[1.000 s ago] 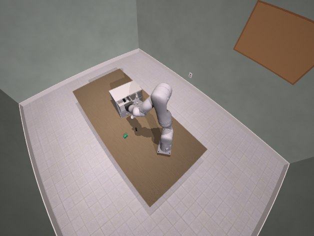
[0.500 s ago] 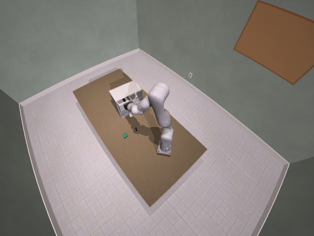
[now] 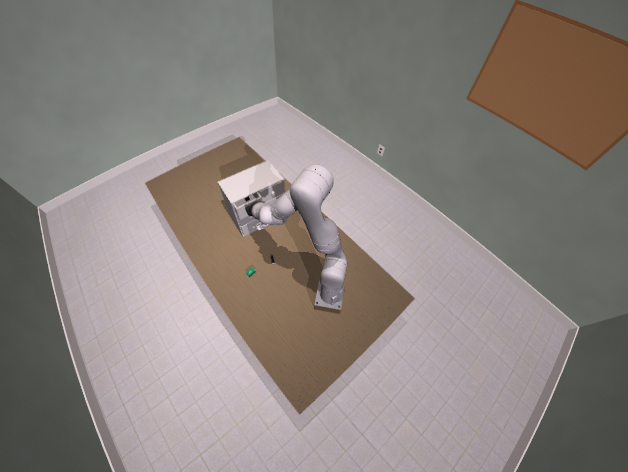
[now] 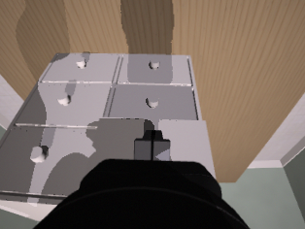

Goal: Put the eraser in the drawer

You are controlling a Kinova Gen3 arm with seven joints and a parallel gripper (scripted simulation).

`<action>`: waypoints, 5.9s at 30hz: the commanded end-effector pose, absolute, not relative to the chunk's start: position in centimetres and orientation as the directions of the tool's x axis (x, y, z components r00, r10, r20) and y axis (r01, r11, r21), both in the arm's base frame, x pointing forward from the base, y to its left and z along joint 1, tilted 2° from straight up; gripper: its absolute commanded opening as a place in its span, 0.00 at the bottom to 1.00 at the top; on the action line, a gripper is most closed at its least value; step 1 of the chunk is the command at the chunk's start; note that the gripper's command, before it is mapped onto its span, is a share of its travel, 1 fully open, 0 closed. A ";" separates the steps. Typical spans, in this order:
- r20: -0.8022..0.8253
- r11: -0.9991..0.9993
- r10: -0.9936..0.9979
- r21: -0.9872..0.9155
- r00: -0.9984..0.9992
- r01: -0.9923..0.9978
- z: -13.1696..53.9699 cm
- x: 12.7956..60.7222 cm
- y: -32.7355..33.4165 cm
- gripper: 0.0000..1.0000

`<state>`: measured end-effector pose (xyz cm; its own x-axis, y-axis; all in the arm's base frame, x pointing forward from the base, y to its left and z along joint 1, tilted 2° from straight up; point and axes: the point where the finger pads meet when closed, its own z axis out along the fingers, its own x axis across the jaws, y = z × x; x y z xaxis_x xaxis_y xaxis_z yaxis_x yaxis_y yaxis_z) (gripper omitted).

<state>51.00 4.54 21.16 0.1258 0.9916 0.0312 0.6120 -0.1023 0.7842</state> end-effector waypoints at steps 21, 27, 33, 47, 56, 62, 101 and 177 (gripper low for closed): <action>0.029 -0.104 0.991 0.785 0.132 0.611 21.2 53.8 3.9 0.00; 0.029 -0.104 0.991 0.785 0.132 0.611 21.2 54.1 3.9 0.00; 0.029 -0.104 0.991 0.785 0.132 0.611 21.2 54.4 3.9 0.00; 0.029 -0.104 0.991 0.785 0.132 0.611 21.2 54.5 3.8 0.00; 0.029 -0.104 0.991 0.785 0.132 0.611 21.2 54.5 3.8 0.00; 0.029 -0.104 0.991 0.785 0.132 0.611 21.2 54.5 3.8 0.00; 0.029 -0.104 0.991 0.785 0.132 0.611 21.2 53.9 3.9 0.00; 0.027 -0.105 0.991 0.779 0.134 0.618 23.0 44.5 5.0 0.00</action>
<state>44.40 5.02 22.85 0.1334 0.9907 0.0260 0.6195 -0.1038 0.7781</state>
